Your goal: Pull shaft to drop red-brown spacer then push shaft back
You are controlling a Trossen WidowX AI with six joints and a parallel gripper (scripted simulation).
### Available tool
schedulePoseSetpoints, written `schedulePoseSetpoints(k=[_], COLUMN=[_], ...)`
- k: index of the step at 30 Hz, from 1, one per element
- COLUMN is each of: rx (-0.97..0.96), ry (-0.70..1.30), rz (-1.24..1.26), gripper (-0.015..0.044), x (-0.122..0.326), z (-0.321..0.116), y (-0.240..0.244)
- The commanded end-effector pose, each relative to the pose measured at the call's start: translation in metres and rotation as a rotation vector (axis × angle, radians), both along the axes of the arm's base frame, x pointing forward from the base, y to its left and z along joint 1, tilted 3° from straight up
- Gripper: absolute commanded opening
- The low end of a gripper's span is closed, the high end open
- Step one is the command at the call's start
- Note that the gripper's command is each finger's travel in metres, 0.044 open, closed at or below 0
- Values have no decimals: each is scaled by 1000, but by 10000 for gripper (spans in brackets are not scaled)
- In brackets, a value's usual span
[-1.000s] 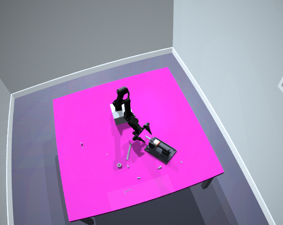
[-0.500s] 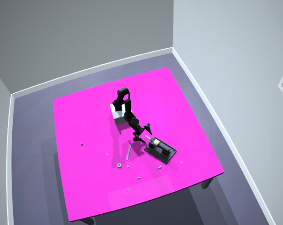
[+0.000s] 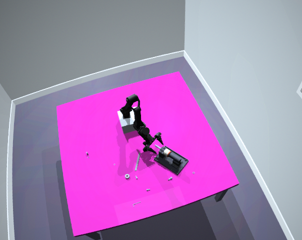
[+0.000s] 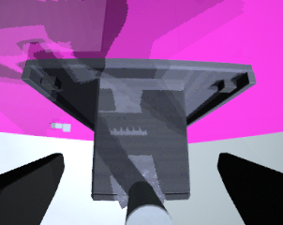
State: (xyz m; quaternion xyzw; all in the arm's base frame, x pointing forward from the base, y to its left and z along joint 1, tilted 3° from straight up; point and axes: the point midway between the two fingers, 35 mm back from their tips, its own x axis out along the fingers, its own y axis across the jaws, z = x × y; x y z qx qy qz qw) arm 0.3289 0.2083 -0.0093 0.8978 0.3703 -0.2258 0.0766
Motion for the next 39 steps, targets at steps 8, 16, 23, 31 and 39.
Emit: schedulePoseSetpoints(k=[8,16,23,31,39], rx=[1,1,1,3,3], ry=[-1,-1,-1,-4,-4], rz=[0,0,0,-5,-5], gripper=[387,177,33,0,0], x=[1,1,1,-1,-5], z=[0,0,0,0,0], y=[0,0,0,-2,-5])
